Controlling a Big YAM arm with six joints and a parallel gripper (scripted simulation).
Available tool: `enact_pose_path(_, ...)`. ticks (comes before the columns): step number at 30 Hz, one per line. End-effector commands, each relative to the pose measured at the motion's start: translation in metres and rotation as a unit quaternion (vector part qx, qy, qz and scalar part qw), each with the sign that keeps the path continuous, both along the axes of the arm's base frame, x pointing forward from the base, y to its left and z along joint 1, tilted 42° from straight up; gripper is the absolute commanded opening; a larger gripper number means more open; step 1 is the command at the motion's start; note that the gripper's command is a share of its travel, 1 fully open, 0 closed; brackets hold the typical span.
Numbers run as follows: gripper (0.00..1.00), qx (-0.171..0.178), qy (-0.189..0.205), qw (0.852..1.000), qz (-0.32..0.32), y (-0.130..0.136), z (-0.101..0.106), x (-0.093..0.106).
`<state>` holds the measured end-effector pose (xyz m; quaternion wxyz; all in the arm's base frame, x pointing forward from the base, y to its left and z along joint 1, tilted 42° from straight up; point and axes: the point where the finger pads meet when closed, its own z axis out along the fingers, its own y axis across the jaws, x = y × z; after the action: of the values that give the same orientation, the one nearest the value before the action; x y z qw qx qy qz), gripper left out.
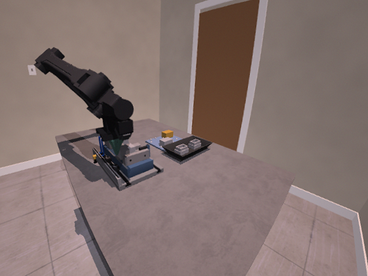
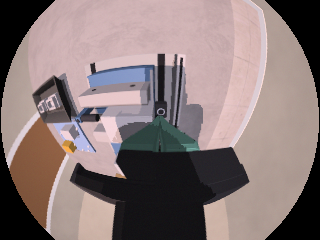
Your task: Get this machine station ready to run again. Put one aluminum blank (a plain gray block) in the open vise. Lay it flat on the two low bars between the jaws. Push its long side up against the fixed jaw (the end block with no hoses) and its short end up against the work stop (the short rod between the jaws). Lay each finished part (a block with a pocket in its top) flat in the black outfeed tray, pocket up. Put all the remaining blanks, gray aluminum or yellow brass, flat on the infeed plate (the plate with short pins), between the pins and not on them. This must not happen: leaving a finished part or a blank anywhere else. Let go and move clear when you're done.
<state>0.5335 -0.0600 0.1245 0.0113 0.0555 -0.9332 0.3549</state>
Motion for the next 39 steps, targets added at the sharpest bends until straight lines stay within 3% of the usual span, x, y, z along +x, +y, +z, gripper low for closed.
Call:
enact_pose_path(1, 0.0, 0.0, -0.012, 1.0, 0.013, 0.021, -0.003, 0.004)
enact_pose_path(39, 0.0, 0.001, -0.008, 1.0, 0.013, 0.028, -0.013, 0.002)
